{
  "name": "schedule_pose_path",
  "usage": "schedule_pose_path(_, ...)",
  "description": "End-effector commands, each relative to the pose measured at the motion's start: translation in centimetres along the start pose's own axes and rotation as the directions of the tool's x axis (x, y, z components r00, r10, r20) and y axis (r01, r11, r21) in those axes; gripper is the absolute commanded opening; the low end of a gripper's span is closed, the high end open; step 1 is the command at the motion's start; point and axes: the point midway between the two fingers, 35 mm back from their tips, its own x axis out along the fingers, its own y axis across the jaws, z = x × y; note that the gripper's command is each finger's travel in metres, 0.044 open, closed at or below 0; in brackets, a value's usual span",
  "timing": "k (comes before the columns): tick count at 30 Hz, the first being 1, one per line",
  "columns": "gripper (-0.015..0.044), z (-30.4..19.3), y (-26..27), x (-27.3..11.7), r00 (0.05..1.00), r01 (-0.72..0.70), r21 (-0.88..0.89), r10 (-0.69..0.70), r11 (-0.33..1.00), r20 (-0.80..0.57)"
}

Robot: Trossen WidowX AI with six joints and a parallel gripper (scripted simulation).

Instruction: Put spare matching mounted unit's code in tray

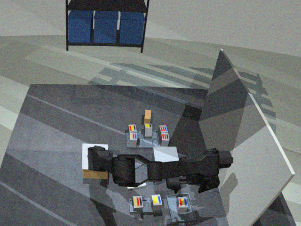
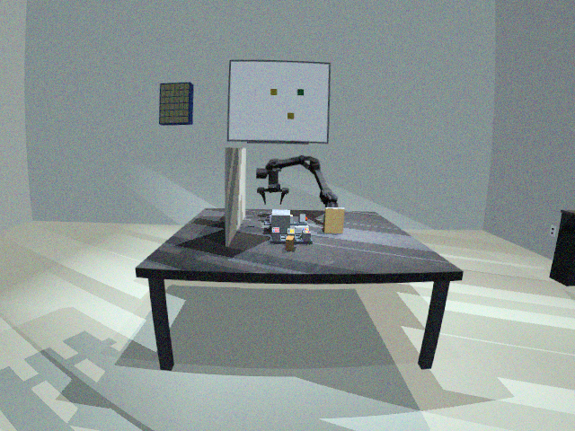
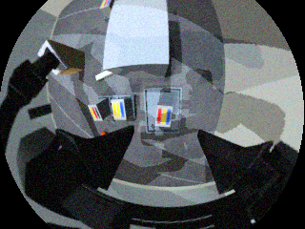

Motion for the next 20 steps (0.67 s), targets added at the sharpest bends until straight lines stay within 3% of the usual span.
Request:
schedule_pose_path(1, 0.044, -0.33, 0.17, -1.77, 1.0, 0.007, 0.013, -0.007, 1.0, -0.007)
schedule_pose_path(20, 0.044, -0.02, 0.02, -1.35, 1.0, 0.011, 0.001, -0.011, 1.0, -0.002)
